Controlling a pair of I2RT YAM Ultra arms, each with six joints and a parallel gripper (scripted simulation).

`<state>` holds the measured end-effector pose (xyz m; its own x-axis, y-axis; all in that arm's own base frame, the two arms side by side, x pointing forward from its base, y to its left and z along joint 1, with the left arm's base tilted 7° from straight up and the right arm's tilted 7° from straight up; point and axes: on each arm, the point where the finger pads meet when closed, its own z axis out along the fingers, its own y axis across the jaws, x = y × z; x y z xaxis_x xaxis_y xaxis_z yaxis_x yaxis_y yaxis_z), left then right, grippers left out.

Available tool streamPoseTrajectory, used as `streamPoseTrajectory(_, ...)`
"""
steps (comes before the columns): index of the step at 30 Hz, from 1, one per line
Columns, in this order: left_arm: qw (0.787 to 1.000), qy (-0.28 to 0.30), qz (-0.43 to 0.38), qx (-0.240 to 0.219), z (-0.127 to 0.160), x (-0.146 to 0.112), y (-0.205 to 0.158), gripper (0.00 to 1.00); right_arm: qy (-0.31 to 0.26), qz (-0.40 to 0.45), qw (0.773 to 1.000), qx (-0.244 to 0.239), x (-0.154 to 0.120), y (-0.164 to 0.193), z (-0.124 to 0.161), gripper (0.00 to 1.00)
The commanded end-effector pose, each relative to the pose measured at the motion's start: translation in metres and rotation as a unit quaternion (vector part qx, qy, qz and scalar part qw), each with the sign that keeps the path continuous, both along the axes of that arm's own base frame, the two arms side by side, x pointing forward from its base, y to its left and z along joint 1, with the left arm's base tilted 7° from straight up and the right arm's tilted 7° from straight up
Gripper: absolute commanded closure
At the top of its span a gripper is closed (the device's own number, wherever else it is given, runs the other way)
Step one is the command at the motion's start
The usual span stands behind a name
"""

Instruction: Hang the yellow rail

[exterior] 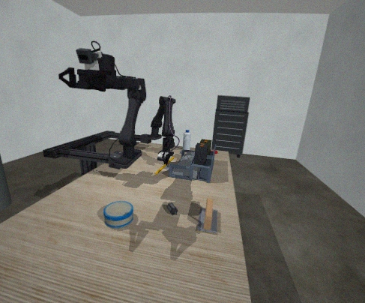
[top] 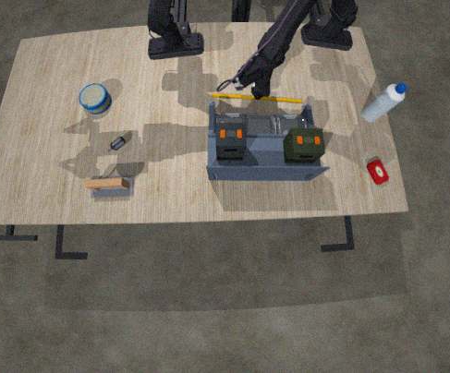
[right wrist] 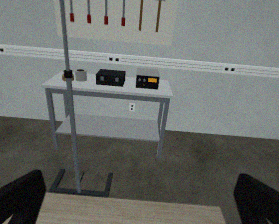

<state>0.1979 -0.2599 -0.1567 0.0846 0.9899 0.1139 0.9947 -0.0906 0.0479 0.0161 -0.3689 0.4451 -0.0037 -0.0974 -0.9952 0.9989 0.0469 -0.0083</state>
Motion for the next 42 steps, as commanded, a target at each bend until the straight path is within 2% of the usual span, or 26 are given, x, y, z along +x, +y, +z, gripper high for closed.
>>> streamPoseTrajectory(1, 1.000, -0.002, -0.003, -0.011, 0.0056, -0.0006, -0.0068, 1.00, -0.004, -0.012, 1.000, -0.007, -0.0070, 0.0066, 0.0110, 0.00)
streamPoseTrajectory(42, 1.000, -0.005, -0.001, -0.016, 0.0108, 0.0014, -0.0148, 1.00, -0.004, -0.012, 1.000, -0.007, -0.0070, 0.0066, 0.0110, 0.00)
